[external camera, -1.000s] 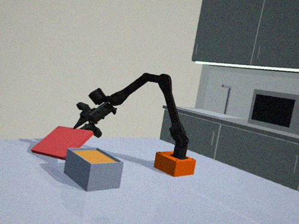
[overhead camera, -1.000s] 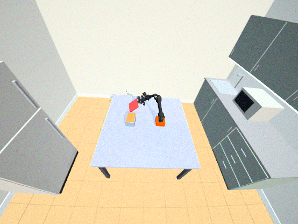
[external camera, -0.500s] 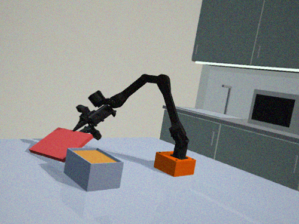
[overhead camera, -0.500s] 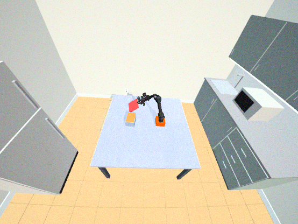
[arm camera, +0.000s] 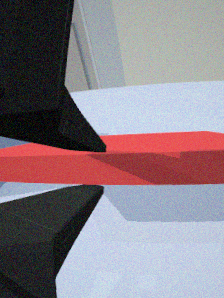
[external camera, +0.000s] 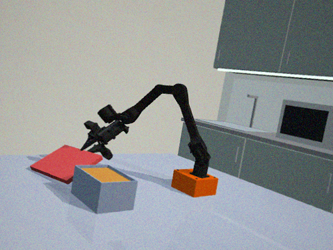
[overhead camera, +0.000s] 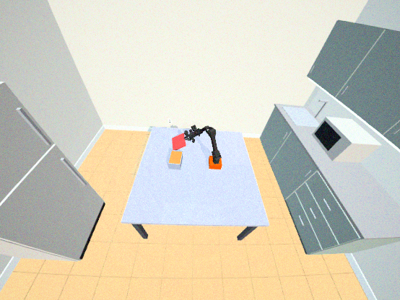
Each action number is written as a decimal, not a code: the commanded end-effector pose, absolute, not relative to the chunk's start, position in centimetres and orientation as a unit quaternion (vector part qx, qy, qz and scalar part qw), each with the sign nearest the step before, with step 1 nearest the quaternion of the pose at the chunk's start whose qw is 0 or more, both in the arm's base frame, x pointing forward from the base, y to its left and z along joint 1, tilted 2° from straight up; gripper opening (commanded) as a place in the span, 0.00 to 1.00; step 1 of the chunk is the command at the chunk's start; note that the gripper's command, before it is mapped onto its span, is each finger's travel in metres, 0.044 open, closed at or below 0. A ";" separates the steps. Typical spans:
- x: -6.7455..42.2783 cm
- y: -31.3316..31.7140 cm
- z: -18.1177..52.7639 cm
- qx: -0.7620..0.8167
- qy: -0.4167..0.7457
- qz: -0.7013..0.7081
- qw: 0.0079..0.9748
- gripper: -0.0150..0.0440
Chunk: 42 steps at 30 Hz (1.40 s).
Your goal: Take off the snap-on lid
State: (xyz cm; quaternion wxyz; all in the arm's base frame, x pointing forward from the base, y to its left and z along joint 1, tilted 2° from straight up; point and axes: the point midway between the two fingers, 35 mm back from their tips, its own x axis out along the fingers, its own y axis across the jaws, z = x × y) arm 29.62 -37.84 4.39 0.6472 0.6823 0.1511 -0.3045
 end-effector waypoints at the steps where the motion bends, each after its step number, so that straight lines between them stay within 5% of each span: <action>1: 29.4 -37.5 2.9 0.688 0.159 -0.309 0.637 0.25; 28: 29.5 -37.5 0.7 0.688 0.159 -0.309 0.637 0.25; 42: 29.3 -37.6 1.8 0.688 0.159 -0.309 0.637 0.81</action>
